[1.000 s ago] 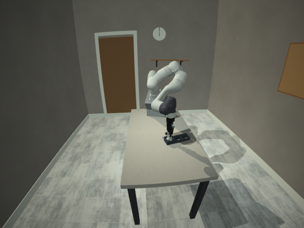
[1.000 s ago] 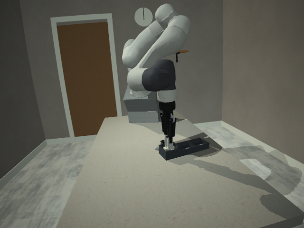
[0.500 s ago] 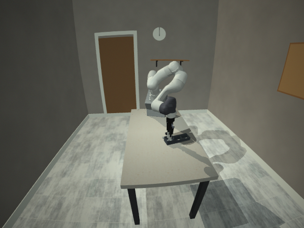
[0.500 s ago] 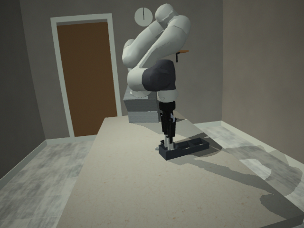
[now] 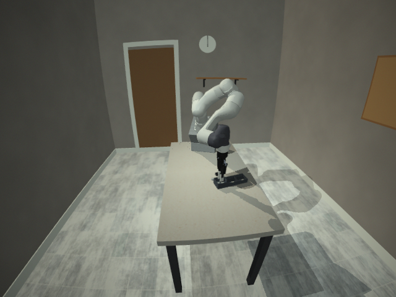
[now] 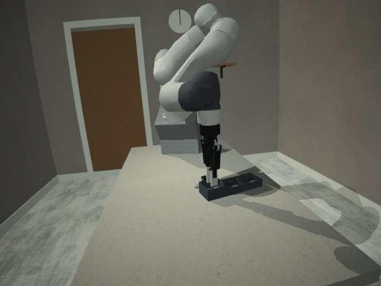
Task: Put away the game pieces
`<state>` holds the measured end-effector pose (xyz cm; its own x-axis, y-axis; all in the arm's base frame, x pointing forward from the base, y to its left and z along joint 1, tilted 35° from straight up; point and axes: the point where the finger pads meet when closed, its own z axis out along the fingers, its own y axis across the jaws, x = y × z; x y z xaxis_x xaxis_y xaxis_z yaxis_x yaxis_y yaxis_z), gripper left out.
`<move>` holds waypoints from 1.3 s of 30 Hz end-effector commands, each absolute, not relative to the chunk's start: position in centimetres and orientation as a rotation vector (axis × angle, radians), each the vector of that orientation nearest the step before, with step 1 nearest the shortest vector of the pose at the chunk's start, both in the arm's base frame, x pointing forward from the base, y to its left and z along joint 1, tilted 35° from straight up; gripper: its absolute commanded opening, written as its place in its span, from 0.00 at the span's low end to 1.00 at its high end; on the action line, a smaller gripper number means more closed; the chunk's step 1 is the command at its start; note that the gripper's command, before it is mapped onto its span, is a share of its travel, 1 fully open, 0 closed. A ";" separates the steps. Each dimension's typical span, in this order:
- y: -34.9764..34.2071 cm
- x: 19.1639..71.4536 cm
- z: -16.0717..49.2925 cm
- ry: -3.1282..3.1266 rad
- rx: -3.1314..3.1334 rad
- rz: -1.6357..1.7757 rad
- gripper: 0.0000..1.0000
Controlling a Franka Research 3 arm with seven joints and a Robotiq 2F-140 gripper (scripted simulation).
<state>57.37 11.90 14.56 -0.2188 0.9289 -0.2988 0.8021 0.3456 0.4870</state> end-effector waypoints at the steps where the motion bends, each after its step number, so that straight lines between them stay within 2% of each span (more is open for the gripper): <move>1: 11.9 56.9 14.9 2.074 1.515 0.308 0.19; 39: 12.2 55.8 16.5 2.074 1.515 0.308 0.19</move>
